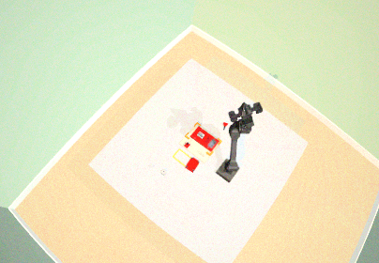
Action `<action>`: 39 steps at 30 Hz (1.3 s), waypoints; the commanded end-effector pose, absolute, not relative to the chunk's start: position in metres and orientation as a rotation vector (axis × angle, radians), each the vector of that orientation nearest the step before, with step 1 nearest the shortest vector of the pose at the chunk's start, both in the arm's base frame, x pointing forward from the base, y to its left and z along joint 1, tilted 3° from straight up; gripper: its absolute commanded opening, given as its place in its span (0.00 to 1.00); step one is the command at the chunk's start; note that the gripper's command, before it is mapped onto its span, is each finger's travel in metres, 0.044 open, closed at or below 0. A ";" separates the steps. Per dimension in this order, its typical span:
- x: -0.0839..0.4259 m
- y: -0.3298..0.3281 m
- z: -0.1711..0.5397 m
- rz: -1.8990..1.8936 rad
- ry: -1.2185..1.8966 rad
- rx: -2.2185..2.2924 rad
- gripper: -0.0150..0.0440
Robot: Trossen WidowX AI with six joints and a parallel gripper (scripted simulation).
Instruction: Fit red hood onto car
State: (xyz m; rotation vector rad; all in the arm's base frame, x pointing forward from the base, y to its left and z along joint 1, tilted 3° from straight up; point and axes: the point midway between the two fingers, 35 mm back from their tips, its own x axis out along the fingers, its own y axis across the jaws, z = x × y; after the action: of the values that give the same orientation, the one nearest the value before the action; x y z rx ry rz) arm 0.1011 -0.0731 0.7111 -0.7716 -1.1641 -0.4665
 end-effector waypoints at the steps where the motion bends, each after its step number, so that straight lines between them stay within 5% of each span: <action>1: 0.101 -0.073 0.711 -0.466 -1.164 -0.772 0.25; 7: 0.078 -0.052 0.714 -0.490 -1.231 -0.822 0.48; 19: 0.006 0.105 0.687 -0.475 -1.551 -1.199 1.00; 39: 0.099 0.282 0.556 0.000 -1.554 -1.796 1.00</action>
State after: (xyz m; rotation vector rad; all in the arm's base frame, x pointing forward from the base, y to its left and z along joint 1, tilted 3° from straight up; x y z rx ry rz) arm 0.0722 0.2530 0.5917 -1.6949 -1.5769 -0.1467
